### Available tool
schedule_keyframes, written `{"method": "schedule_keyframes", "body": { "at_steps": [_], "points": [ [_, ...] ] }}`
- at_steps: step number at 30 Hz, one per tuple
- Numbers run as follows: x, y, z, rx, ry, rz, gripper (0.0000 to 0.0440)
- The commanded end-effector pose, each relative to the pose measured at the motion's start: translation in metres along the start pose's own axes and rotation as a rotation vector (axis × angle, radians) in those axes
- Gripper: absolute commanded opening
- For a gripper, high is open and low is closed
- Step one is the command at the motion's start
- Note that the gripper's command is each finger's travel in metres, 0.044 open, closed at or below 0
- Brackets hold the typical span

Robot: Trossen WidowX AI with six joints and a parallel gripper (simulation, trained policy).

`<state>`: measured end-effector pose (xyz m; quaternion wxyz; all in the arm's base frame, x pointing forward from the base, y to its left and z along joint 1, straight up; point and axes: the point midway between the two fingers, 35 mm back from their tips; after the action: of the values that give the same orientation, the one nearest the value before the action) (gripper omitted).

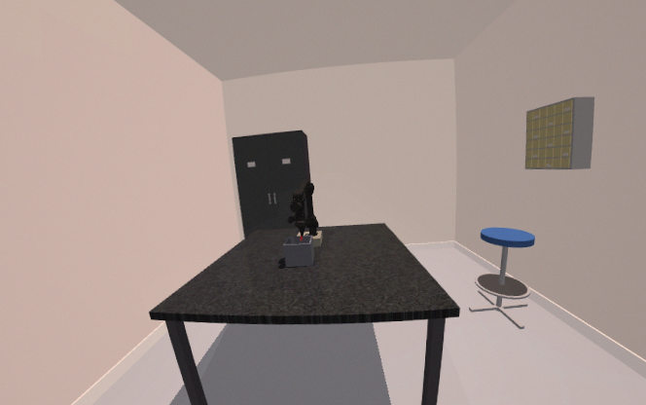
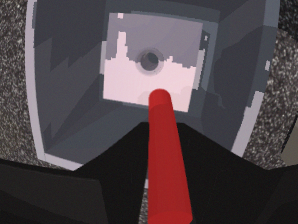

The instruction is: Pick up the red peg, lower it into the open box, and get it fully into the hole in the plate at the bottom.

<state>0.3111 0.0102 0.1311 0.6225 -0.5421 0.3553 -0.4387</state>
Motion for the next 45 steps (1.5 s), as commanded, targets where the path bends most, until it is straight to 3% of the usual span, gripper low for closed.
{"method": "schedule_keyframes", "body": {
  "at_steps": [1,26,33,37,45],
  "points": [
    [0.003,0.009,0.0,-0.011,-0.004,0.014,0.0],
    [0.015,0.075,0.007,-0.042,-0.059,0.063,0.0],
    [0.017,0.083,0.008,-0.07,-0.079,0.067,0.01],
    [0.015,0.081,0.01,-0.073,-0.076,0.096,0.0098],
    [0.021,0.066,0.019,-0.042,-0.04,0.174,0.0151]
  ]
}}
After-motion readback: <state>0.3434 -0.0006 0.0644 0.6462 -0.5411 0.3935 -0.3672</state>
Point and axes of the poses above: the point midway between the two fingers, 35 mm back from their tips, its own y axis out along the fingers, its own z axis across the jaws, x = y × z, and after that the axes turned 7 degrees about -y, right-handed
